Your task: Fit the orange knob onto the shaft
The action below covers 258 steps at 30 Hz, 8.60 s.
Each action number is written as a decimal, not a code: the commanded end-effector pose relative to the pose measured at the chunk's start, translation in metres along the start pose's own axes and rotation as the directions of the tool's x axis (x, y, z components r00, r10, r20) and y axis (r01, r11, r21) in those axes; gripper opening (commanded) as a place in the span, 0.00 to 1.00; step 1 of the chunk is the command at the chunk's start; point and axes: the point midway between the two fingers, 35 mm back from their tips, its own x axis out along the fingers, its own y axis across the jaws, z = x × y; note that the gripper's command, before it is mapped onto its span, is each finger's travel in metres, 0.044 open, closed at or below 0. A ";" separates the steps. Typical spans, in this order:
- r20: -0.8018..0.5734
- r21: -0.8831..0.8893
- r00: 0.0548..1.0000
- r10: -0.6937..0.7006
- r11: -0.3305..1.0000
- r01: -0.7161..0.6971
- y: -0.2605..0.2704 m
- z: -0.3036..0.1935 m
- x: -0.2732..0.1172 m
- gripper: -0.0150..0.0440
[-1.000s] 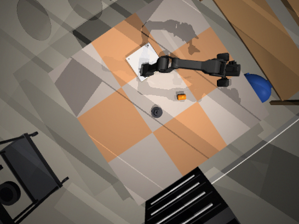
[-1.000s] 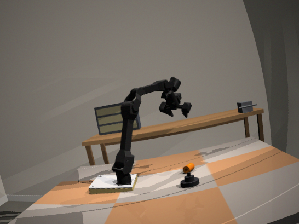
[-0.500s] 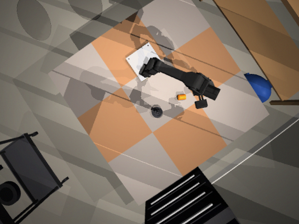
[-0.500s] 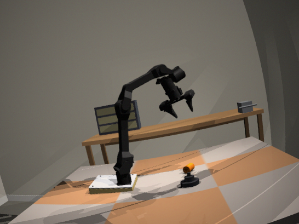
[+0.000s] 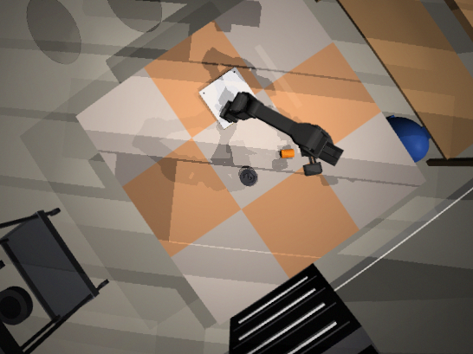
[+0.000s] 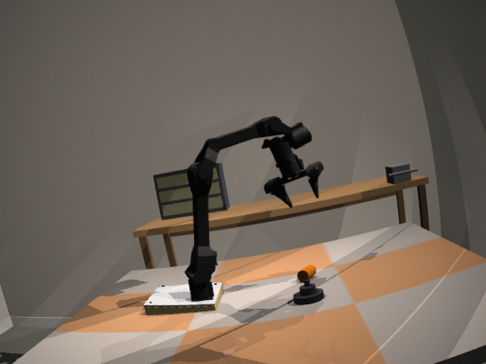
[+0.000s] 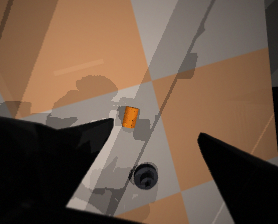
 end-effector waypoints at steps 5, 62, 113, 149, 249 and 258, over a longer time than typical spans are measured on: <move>-0.177 0.086 0.974 0.144 0.988 -0.130 0.024 -0.024 0.124 1.00; -0.216 0.110 0.960 0.176 0.982 -0.155 0.049 -0.055 0.218 0.82; 0.125 0.113 0.982 0.142 0.981 -0.157 0.048 -0.070 0.201 0.56; 0.606 0.111 0.793 0.059 0.981 -0.158 0.050 -0.103 0.189 0.56; 0.823 0.167 0.567 -0.026 0.966 -0.199 0.022 -0.104 0.128 1.00; 0.351 0.283 0.928 0.123 0.931 -0.230 0.015 -0.085 0.142 1.00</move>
